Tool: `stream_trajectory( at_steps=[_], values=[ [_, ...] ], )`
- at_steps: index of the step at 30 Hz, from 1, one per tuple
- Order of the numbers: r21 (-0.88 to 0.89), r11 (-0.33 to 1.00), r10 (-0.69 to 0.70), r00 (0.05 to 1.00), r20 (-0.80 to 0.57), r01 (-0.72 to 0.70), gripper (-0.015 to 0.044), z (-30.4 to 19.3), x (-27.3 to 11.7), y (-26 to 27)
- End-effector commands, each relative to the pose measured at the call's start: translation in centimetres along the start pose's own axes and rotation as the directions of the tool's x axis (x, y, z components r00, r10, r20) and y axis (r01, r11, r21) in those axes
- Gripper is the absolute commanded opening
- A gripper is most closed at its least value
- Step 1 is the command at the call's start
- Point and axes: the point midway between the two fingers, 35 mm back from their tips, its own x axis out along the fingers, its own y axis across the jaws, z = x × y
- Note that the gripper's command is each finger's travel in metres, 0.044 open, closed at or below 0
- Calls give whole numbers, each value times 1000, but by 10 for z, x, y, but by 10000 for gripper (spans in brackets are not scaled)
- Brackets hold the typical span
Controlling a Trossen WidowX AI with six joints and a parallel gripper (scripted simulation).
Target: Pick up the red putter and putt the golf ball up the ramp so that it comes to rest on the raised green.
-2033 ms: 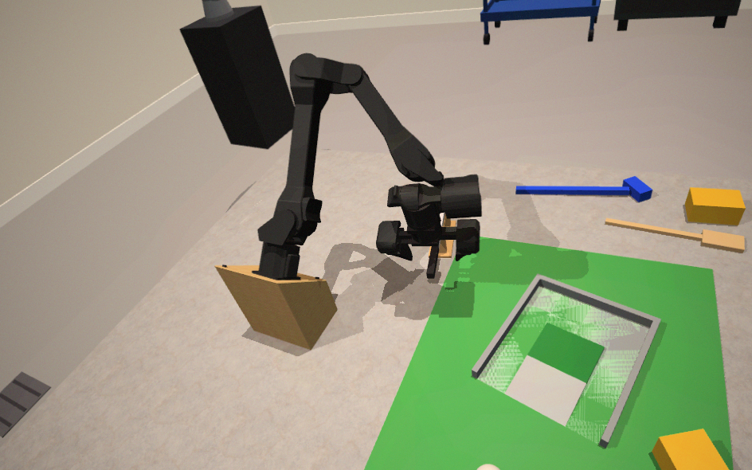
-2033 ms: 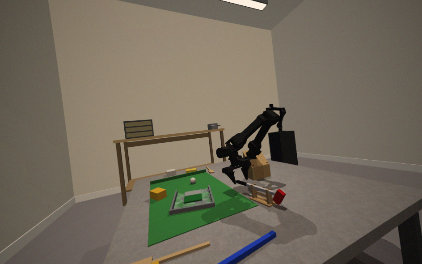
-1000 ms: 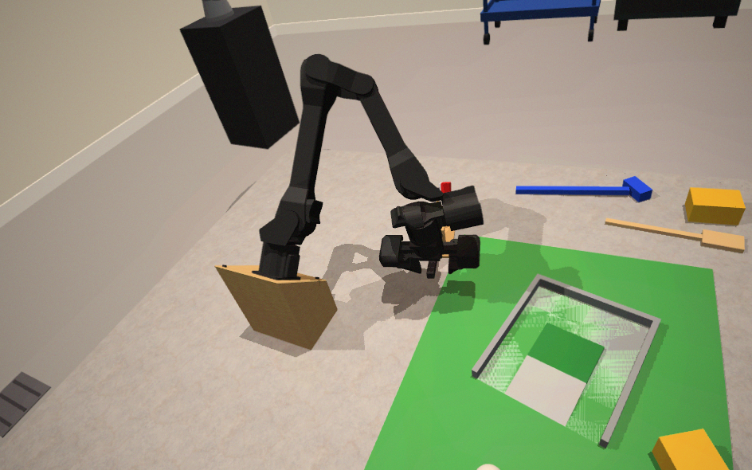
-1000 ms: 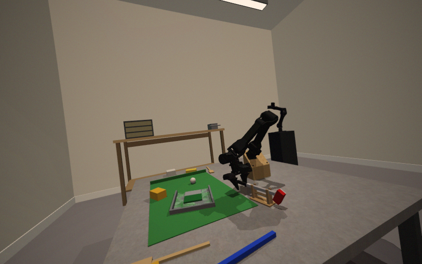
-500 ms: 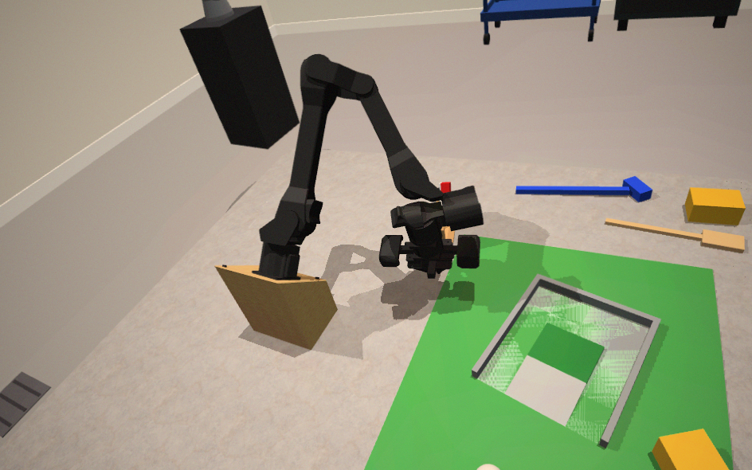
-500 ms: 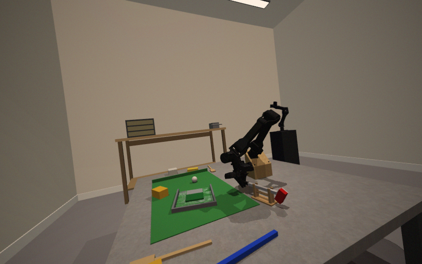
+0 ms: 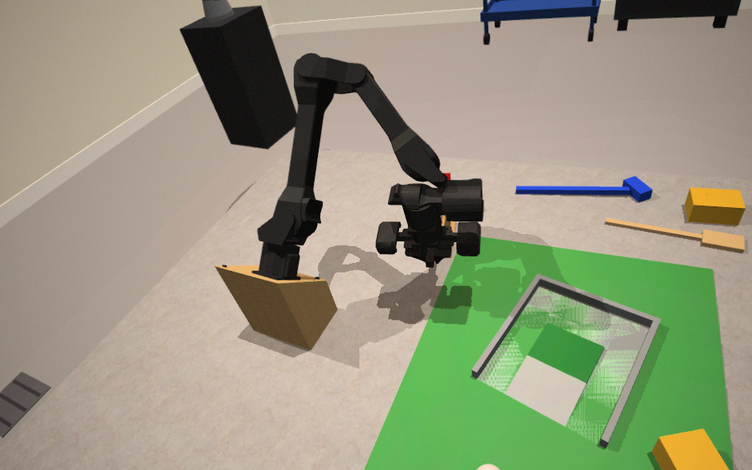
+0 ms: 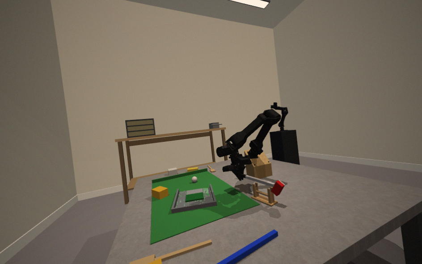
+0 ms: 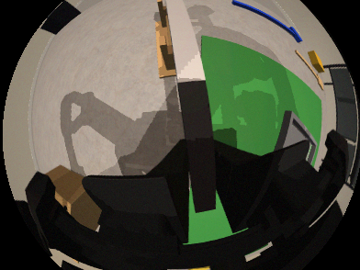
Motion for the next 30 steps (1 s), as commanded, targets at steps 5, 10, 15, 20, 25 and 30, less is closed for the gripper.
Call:
stream_trajectory(
  at_steps=[5,10,15,20,25,30],
  values=[
    [-9,1000,-6,1000,13,6,0,11,-30,-1],
    [-7,1000,-8,1000,22,9,0,20,-50,2],
    [25,1000,-8,1000,7,8,0,14,-52,2],
    [200,979,-31,999,-43,39,0,-16,-62,-9],
    [371,925,-47,995,-91,77,0,-47,-74,-16],
    [527,842,-56,989,-135,120,0,-79,-86,-18]
  ],
)
